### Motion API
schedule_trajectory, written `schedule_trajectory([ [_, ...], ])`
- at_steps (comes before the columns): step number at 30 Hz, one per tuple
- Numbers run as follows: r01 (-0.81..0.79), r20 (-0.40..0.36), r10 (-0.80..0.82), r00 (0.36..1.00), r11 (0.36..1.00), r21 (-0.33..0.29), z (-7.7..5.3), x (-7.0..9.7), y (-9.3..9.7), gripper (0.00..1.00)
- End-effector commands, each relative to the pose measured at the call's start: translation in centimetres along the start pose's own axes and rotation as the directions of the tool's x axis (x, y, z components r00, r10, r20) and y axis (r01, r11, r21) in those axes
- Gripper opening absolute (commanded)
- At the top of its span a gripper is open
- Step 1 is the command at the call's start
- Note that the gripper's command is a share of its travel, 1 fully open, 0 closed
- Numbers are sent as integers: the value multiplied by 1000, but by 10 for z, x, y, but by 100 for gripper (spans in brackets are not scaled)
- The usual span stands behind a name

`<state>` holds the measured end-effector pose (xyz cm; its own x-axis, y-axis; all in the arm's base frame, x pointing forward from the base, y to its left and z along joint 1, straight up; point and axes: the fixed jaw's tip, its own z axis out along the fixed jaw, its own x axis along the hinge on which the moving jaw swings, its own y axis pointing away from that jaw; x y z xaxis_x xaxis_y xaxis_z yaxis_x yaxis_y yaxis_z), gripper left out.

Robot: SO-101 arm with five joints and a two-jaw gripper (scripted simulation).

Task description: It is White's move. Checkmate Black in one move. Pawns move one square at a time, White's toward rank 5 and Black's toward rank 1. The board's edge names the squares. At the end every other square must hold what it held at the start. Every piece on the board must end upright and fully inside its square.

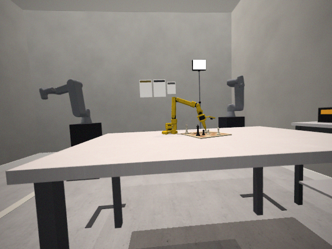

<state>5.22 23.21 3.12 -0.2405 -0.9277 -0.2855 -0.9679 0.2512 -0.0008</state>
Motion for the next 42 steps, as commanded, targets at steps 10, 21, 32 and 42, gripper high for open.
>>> schedule_trajectory([
  [10, -2, -1, 2, 1000, 1000, 1, 0, 2, -2, 0],
  [21, -2, -1, 2, 1000, 1000, 2, -2, 1, -2, 0],
  [32, -2, -1, 2, 1000, 1000, 4, -14, -2, -4, 0],
  [42, -2, -1, 2, 1000, 1000, 4, -40, -9, -4, 0],
])
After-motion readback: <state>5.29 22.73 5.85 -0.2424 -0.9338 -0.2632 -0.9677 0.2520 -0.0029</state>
